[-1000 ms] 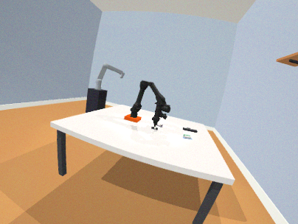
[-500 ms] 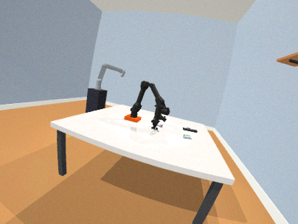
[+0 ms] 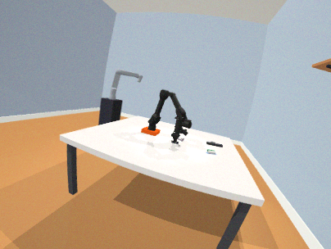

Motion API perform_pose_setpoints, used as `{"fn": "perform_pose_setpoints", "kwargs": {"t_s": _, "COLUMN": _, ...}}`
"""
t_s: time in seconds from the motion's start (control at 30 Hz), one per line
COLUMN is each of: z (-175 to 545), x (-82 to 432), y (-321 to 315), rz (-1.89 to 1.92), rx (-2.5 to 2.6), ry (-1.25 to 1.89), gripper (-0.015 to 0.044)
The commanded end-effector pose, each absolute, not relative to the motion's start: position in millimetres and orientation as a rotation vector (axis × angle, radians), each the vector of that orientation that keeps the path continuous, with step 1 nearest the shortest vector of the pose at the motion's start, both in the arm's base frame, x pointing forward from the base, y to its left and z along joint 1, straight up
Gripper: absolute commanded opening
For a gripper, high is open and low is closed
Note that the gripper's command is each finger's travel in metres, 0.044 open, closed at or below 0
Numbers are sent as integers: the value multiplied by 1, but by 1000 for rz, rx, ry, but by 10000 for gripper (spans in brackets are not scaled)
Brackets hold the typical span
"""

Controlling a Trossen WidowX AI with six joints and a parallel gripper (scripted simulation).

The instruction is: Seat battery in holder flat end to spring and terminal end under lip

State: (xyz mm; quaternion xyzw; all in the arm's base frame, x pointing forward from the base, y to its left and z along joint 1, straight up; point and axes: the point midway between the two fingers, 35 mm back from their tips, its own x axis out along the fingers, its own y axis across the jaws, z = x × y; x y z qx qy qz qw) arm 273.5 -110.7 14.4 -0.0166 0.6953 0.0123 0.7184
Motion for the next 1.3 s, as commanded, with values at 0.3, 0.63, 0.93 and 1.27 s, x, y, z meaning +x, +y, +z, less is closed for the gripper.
{"fn": "perform_pose_setpoints", "kwargs": {"t_s": 0.3, "z": 64, "x": 272, "y": -110, "rz": 25, "rx": -37, "ry": 1538, "gripper": 66}}
{"fn": "perform_pose_setpoints", "kwargs": {"t_s": 0.63, "z": 75, "x": 283, "y": -45, "rz": -130, "rx": 136, "ry": 1531, "gripper": 66}}
{"fn": "perform_pose_setpoints", "kwargs": {"t_s": 0.93, "z": 87, "x": 280, "y": 17, "rz": -287, "rx": 308, "ry": 1515, "gripper": 66}}
{"fn": "perform_pose_setpoints", "kwargs": {"t_s": 1.27, "z": 89, "x": 273, "y": 40, "rz": -356, "rx": 378, "ry": 1518, "gripper": 66}}
